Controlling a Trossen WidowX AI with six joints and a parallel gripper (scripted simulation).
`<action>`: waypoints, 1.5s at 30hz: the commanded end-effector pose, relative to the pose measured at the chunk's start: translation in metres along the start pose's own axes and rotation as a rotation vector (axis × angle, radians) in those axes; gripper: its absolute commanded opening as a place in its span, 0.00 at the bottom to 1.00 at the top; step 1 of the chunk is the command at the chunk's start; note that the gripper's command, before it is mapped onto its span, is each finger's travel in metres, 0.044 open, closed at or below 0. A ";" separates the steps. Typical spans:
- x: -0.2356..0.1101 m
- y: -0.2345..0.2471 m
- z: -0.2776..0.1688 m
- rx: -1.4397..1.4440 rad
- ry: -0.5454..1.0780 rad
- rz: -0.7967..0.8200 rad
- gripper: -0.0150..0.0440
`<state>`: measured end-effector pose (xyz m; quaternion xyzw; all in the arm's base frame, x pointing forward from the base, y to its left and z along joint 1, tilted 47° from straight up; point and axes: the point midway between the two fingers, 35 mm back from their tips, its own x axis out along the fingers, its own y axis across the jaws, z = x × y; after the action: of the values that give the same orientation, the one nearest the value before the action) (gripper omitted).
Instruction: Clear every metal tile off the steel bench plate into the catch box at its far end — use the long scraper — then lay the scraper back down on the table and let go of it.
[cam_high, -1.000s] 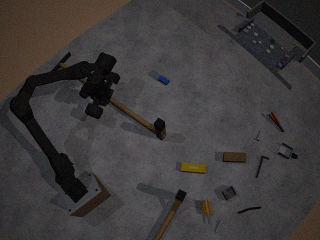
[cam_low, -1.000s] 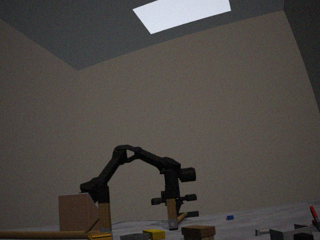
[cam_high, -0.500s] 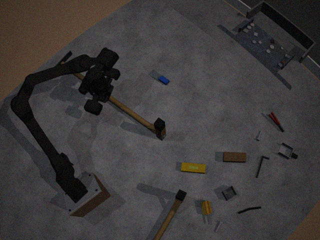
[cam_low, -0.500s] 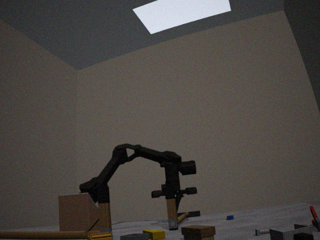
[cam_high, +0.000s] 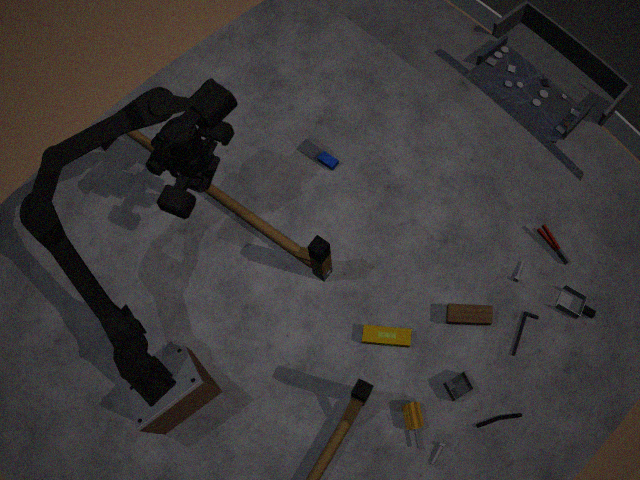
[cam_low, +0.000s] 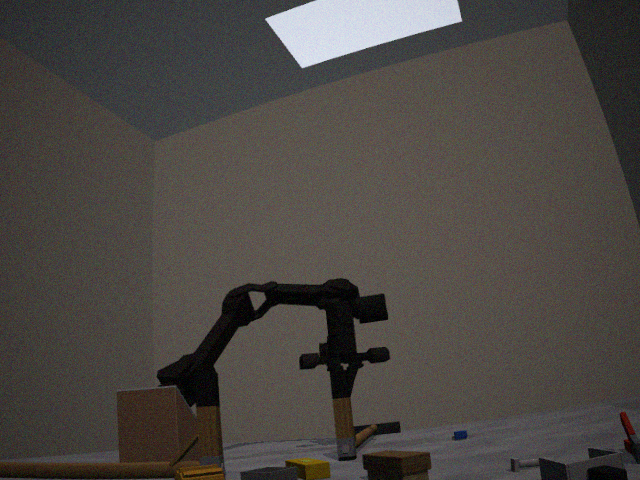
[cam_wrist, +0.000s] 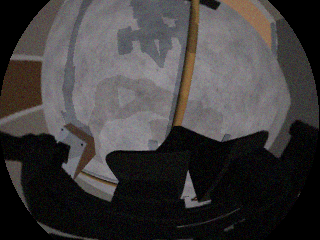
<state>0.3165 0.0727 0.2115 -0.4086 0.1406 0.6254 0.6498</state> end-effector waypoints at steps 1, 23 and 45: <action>-0.012 0.000 0.003 -0.008 -0.004 -0.008 0.25; -0.061 0.039 0.009 0.234 0.002 -0.017 0.25; -0.007 0.031 0.002 0.238 0.013 -0.004 0.25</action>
<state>0.2842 0.0607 0.2135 -0.3343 0.2130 0.6006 0.6944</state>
